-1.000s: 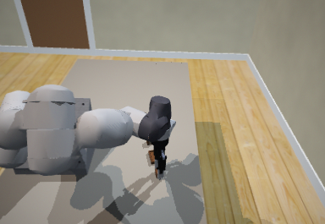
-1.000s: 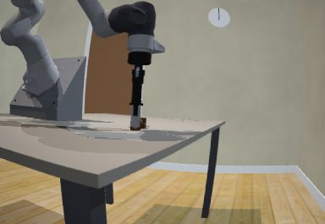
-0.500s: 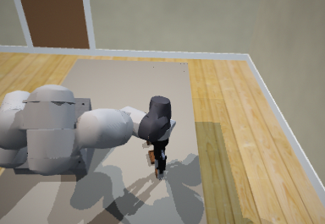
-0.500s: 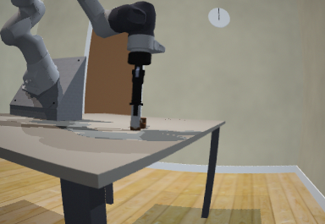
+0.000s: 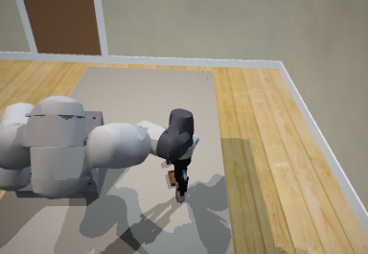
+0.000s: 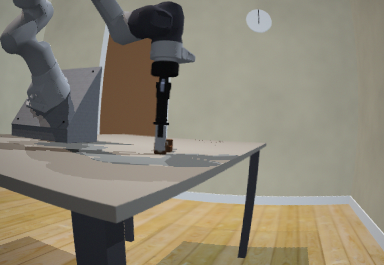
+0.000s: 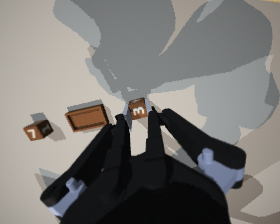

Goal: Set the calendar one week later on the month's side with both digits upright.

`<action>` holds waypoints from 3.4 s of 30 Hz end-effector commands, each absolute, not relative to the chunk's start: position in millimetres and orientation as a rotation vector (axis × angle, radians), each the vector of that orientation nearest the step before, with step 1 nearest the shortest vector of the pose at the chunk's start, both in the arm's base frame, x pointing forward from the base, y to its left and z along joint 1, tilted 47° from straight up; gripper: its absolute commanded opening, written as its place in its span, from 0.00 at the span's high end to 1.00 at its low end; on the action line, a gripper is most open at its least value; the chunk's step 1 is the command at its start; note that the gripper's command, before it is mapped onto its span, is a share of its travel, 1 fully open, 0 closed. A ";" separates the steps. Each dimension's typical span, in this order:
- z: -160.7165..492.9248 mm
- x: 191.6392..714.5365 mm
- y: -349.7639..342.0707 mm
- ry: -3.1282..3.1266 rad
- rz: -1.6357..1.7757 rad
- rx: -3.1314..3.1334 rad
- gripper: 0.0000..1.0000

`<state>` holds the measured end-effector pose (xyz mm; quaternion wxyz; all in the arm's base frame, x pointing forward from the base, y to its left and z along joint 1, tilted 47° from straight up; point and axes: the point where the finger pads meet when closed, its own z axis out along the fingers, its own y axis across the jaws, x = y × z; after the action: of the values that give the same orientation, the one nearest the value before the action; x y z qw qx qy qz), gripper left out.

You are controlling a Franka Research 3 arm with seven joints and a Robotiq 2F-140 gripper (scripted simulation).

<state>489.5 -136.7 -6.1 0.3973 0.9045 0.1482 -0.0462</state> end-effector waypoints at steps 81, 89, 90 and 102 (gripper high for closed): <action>2.0 460.9 3.3 0.324 -0.095 2.298 0.83; 1.0 461.0 2.1 0.324 -0.095 2.298 0.83; 0.3 461.0 1.4 0.324 -0.095 2.298 0.83; -16.5 462.0 -16.6 0.324 -0.095 2.298 0.83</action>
<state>461.2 -10.5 -9.6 0.3993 0.9059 0.1348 -0.0418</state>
